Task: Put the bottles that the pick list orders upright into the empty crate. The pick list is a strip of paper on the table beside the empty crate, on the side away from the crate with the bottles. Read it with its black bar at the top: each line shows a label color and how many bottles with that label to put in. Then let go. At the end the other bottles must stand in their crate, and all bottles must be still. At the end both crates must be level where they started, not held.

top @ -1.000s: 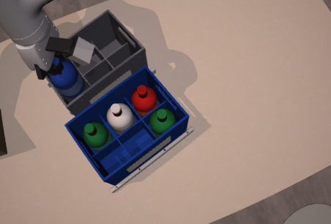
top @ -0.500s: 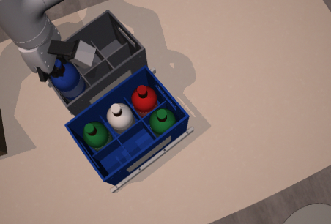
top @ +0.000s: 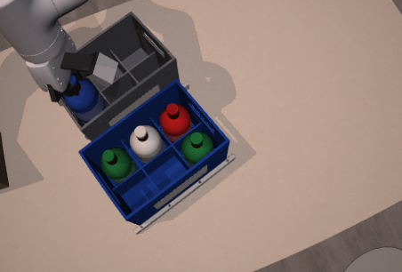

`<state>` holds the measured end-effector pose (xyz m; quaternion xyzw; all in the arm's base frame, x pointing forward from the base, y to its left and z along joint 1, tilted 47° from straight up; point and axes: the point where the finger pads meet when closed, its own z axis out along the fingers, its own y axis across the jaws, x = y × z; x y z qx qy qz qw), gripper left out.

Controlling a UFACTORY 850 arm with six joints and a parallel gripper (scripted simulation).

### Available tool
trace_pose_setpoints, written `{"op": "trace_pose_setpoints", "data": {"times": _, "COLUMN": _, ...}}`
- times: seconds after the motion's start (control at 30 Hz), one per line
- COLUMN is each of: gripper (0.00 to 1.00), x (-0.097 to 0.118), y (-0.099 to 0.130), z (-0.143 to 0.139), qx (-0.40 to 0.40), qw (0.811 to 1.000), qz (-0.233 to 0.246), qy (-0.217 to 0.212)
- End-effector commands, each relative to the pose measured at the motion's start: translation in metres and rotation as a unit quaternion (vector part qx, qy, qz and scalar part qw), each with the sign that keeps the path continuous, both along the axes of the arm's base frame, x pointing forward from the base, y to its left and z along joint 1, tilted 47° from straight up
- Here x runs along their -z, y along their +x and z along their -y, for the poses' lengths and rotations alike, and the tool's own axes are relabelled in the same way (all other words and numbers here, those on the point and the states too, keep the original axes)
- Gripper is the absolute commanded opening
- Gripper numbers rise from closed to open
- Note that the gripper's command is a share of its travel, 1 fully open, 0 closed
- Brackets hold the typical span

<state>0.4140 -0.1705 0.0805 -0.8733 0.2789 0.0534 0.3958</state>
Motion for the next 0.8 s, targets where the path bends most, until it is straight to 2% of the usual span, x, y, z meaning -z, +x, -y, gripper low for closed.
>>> {"op": "trace_pose_setpoints", "data": {"times": 0.0, "gripper": 0.00, "x": 0.002, "y": 0.001, "z": -0.002, "qx": 0.000, "qw": 1.000, "qz": 0.001, "qy": -0.001}}
{"op": "trace_pose_setpoints", "data": {"times": 0.77, "gripper": 0.00, "x": 0.015, "y": 0.004, "z": -0.016, "qx": 0.000, "qw": 1.000, "qz": 0.001, "qy": -0.001}}
